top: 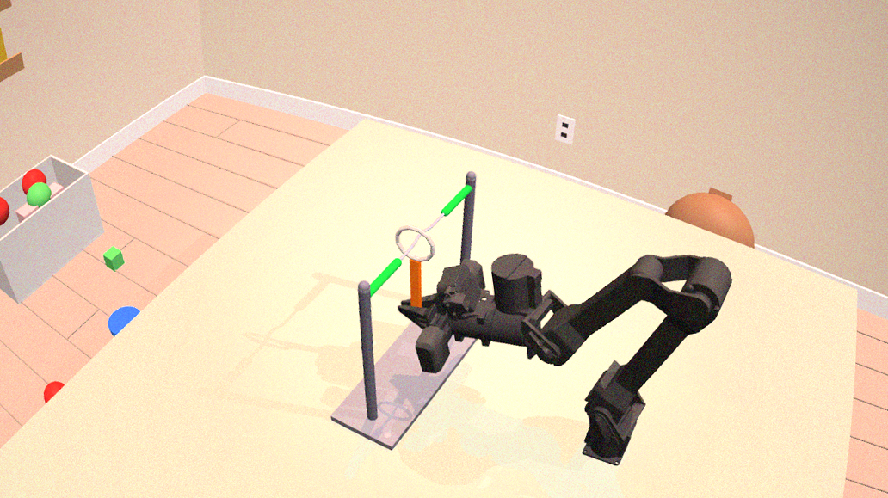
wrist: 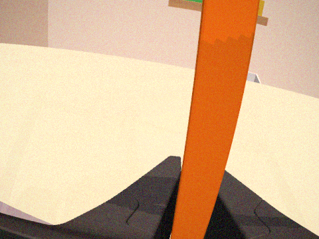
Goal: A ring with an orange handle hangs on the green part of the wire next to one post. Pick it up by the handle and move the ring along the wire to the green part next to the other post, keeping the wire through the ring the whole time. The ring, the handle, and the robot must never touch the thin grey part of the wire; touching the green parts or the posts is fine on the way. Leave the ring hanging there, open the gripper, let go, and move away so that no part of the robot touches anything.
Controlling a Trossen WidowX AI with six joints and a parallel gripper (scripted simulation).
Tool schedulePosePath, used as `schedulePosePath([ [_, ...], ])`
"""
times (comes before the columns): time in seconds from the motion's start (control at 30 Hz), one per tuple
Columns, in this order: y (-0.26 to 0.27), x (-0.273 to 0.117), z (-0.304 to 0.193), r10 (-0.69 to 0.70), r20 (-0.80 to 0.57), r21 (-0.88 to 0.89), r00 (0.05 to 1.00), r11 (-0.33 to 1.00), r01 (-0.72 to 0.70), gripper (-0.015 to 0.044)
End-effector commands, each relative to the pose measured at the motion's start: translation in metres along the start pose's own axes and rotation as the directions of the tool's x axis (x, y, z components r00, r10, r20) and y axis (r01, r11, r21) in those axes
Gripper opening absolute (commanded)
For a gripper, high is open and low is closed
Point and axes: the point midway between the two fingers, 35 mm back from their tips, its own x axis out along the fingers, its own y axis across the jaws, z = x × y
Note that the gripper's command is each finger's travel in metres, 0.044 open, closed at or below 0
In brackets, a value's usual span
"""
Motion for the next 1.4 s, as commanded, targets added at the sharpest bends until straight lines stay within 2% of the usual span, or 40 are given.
schedulePosePath([
  [0.0, 0.004, 0.0, 0.002, -0.005, 0.005, 0.0, 1.0, 1.0, 0.005, -0.015],
  [1.37, 0.053, 0.004, 0.005, -0.047, 0.003, 0.076, 0.999, 0.996, 0.046, -0.015],
])
